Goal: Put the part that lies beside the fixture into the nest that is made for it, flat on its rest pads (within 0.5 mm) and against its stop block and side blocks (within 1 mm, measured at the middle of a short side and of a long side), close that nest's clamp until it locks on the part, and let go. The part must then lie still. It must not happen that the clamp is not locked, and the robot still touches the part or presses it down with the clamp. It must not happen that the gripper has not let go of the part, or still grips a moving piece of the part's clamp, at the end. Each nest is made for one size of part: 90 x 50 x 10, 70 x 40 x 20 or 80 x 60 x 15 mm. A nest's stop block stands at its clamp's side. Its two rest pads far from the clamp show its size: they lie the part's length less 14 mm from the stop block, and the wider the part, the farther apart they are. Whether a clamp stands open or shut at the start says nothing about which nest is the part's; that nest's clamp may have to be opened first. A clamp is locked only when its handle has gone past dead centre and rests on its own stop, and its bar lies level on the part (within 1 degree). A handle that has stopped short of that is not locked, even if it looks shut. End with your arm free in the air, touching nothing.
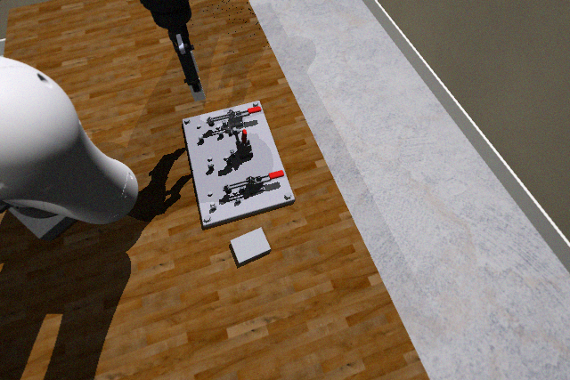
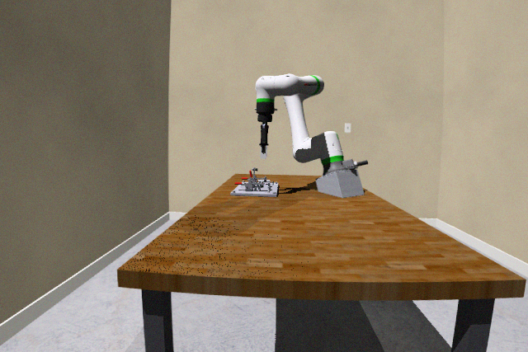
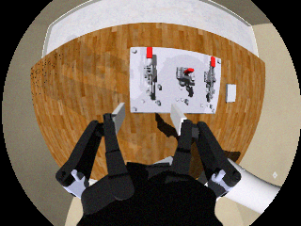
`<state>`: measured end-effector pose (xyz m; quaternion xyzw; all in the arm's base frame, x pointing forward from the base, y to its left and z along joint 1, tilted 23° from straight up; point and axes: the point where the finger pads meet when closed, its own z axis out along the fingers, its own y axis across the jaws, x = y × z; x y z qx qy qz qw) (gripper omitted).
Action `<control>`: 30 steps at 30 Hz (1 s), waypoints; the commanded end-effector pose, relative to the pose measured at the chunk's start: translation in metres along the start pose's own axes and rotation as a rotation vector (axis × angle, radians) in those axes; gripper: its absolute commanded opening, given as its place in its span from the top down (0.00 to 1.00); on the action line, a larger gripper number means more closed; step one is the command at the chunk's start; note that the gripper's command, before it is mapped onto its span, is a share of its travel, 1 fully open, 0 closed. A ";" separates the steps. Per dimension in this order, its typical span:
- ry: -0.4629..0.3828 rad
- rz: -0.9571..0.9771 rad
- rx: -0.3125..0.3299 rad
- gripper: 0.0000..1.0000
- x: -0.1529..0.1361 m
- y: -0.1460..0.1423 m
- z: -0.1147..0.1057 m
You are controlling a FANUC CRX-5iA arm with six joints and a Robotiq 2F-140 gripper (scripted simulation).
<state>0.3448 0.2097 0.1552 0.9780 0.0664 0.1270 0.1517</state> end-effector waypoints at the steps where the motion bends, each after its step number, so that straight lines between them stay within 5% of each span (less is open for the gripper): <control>1: 0.000 0.000 0.000 0.42 0.000 0.000 0.000; 2: 0.000 0.000 0.000 0.42 0.000 0.000 0.000; 3: 0.000 0.000 0.000 0.72 0.000 0.000 0.000; 30: 0.000 0.000 0.000 0.72 0.000 0.000 0.000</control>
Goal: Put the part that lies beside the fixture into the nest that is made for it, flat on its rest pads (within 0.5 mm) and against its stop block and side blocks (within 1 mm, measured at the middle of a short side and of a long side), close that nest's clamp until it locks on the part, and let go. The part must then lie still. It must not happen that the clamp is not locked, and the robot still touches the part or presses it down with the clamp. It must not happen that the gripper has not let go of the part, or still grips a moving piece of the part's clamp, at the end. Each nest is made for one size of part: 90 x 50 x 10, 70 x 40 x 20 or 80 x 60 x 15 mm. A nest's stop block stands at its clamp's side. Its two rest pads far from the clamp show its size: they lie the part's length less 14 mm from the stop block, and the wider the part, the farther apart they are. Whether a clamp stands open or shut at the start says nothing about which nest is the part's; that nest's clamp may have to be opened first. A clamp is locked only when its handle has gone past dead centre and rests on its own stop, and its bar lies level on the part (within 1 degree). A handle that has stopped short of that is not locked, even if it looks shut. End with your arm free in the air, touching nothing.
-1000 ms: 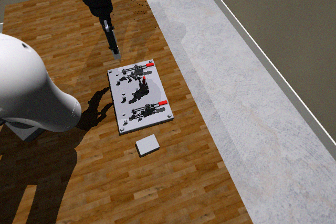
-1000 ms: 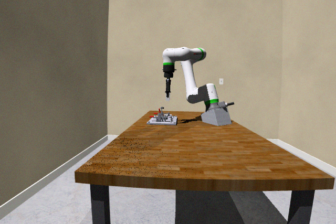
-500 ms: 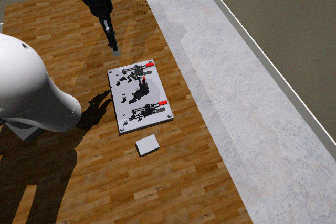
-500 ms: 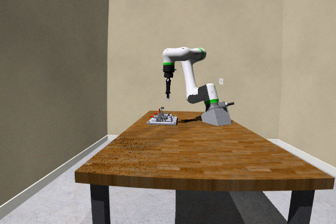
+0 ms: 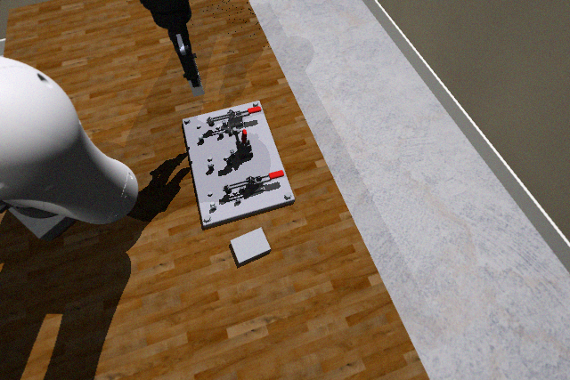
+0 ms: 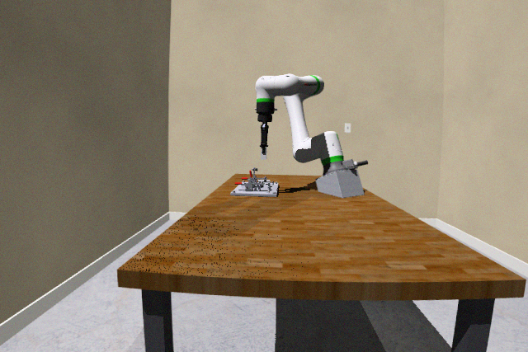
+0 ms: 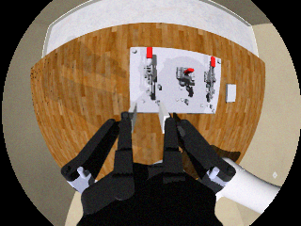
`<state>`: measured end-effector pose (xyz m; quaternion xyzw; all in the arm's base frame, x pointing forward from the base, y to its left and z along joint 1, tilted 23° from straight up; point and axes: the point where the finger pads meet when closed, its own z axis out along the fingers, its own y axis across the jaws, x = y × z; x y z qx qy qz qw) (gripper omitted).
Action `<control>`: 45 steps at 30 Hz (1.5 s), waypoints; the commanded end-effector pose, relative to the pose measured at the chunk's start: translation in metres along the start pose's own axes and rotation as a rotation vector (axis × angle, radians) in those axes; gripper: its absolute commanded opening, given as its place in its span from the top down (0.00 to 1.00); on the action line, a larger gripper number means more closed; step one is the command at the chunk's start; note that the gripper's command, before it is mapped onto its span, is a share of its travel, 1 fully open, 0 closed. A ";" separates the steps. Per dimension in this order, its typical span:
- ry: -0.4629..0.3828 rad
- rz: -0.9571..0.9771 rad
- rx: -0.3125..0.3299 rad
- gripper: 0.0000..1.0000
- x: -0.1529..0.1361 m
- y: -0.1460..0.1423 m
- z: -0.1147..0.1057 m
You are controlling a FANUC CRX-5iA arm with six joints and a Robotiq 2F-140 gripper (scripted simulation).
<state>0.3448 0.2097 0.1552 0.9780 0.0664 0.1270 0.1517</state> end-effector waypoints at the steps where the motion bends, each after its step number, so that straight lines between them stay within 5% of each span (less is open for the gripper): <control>1: 0.000 0.000 0.000 0.72 0.000 0.000 0.000; 45: -0.013 -0.002 -0.006 0.72 0.013 0.000 0.001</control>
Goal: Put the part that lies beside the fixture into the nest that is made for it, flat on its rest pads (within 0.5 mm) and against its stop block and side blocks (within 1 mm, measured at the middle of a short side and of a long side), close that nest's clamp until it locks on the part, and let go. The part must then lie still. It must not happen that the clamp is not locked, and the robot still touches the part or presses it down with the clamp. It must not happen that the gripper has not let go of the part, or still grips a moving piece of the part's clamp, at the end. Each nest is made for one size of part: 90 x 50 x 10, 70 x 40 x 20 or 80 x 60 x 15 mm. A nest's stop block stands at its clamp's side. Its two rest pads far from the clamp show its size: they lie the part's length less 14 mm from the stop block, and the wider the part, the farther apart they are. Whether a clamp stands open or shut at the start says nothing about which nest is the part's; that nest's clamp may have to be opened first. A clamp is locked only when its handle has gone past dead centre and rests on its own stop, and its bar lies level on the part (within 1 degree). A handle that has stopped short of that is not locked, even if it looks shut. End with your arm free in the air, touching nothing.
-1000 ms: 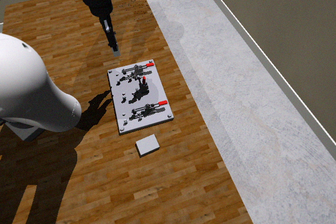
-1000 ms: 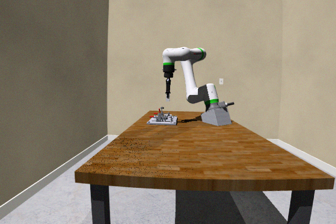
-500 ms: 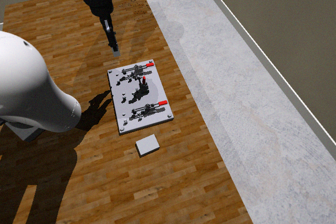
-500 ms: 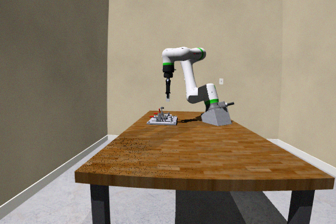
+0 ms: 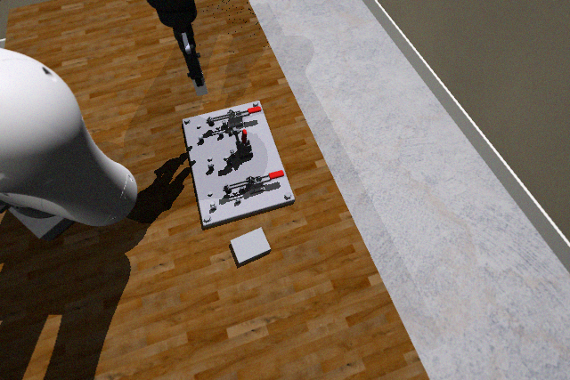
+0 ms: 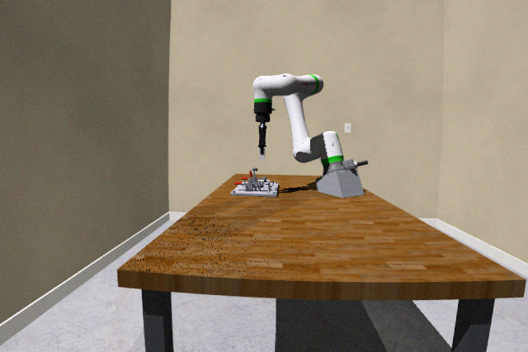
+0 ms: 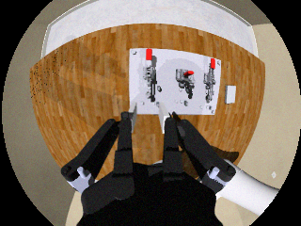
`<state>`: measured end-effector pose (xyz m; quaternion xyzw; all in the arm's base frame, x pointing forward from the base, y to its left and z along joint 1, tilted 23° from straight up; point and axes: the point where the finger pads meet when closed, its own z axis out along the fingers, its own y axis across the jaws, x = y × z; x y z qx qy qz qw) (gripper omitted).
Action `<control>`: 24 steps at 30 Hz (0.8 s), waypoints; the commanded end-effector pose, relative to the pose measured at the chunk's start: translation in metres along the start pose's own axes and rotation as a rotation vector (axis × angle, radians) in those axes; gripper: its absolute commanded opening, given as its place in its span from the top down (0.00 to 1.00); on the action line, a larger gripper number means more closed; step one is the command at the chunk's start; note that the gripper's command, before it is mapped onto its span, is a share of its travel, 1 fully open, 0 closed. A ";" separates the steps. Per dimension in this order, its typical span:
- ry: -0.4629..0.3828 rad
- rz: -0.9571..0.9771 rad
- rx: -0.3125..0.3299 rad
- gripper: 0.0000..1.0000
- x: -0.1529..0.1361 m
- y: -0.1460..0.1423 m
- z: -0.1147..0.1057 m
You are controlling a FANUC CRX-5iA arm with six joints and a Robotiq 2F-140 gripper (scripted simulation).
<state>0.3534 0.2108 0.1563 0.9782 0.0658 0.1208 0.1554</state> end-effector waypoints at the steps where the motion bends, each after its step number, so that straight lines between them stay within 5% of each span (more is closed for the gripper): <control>1: 0.000 0.000 0.000 0.72 0.008 0.000 0.000; 14: 0.000 0.000 0.000 0.72 0.091 0.000 0.000; 24: 0.000 0.000 0.000 0.72 0.119 0.000 0.000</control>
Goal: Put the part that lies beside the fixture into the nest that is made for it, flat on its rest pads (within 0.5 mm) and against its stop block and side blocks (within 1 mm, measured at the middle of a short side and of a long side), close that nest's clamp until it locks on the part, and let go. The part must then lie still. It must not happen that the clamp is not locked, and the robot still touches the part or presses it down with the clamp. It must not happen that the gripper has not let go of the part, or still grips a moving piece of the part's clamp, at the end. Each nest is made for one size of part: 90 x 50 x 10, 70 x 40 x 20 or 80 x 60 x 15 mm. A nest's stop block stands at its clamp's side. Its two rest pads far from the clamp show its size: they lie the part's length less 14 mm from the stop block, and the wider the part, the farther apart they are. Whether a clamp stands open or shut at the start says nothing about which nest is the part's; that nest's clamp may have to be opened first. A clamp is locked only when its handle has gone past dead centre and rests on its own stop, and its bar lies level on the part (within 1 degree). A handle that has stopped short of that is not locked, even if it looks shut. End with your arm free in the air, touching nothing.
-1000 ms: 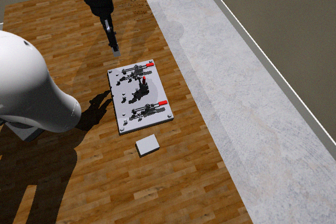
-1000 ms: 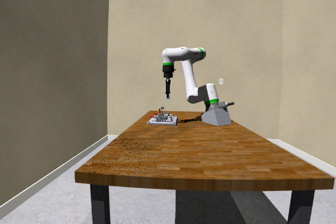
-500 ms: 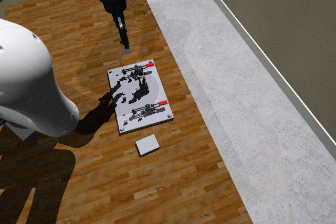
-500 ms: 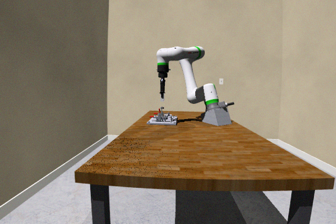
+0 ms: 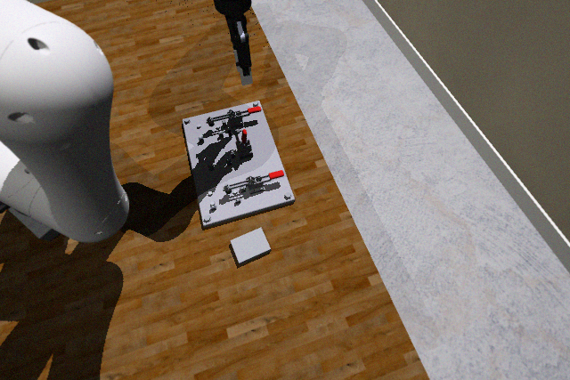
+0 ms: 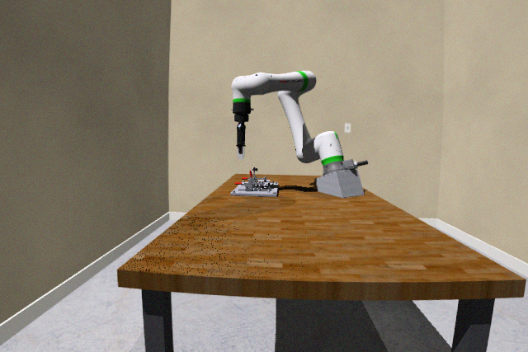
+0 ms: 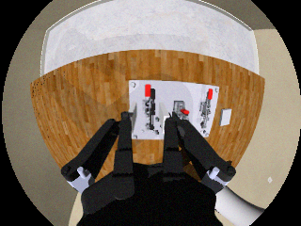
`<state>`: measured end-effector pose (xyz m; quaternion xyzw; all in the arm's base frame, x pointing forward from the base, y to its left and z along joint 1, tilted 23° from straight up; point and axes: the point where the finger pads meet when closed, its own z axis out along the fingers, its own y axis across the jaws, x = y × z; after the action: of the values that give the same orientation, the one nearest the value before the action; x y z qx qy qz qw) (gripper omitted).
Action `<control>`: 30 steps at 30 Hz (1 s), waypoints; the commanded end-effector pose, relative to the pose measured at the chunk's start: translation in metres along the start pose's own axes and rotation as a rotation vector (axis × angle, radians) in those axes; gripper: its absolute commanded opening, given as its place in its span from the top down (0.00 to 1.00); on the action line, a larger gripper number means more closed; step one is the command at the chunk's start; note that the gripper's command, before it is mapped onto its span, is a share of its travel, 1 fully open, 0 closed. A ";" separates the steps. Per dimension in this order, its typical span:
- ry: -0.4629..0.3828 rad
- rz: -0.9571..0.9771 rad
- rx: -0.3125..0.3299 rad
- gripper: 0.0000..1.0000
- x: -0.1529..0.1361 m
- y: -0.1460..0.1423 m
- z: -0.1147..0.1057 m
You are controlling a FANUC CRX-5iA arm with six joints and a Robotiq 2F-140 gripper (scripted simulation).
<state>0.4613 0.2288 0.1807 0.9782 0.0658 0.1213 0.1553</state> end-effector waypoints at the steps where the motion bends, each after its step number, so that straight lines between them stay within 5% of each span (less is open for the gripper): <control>1: -0.001 0.000 0.000 0.72 0.008 0.000 0.000; 15: -0.001 0.000 0.000 0.72 0.010 0.000 0.005; 30: -0.001 0.000 0.000 0.72 0.010 0.000 0.048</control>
<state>0.4802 0.2195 0.1476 0.9783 0.0658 0.1204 0.1555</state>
